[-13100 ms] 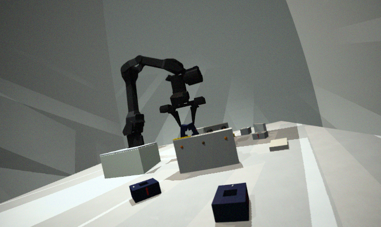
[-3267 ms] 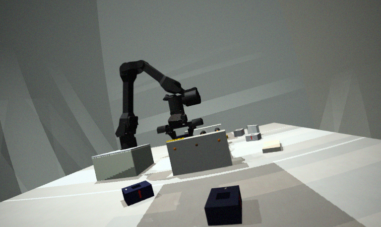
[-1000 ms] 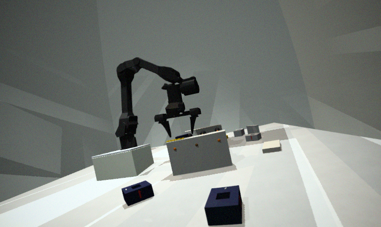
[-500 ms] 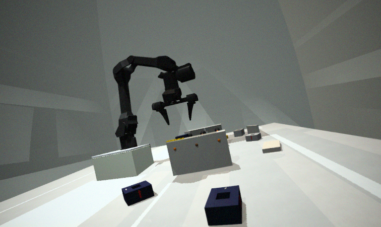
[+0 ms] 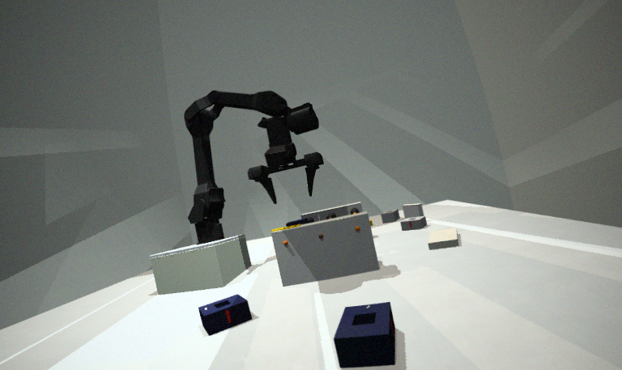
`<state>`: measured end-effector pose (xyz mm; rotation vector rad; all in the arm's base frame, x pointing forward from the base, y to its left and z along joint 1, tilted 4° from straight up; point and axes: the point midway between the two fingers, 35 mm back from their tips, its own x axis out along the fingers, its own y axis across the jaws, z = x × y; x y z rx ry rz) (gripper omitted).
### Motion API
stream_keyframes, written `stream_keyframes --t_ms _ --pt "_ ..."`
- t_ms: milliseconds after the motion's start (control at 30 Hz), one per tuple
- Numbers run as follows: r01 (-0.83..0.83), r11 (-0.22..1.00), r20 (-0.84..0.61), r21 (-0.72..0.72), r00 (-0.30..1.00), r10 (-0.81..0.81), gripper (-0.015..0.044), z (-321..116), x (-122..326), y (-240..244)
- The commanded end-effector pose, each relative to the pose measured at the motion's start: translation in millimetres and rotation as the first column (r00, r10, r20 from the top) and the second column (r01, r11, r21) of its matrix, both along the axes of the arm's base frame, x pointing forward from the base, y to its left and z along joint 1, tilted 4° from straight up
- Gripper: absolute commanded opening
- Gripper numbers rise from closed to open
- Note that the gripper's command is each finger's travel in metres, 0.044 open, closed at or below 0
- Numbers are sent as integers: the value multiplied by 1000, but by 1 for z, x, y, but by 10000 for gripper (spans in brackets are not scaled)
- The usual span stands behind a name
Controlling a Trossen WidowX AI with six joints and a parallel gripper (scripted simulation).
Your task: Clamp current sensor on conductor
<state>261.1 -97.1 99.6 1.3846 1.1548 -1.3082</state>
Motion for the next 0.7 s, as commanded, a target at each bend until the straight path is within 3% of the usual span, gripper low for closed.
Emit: stream_keyframes --t_ms 0,567,667 --pt "-4 1000 -2 0 1000 4 440 0 0 0" --pt "-11 1000 1 4 1000 11 440 0 -1 0" --pt "-164 984 25 65 986 163 440 -6 -12 -7"
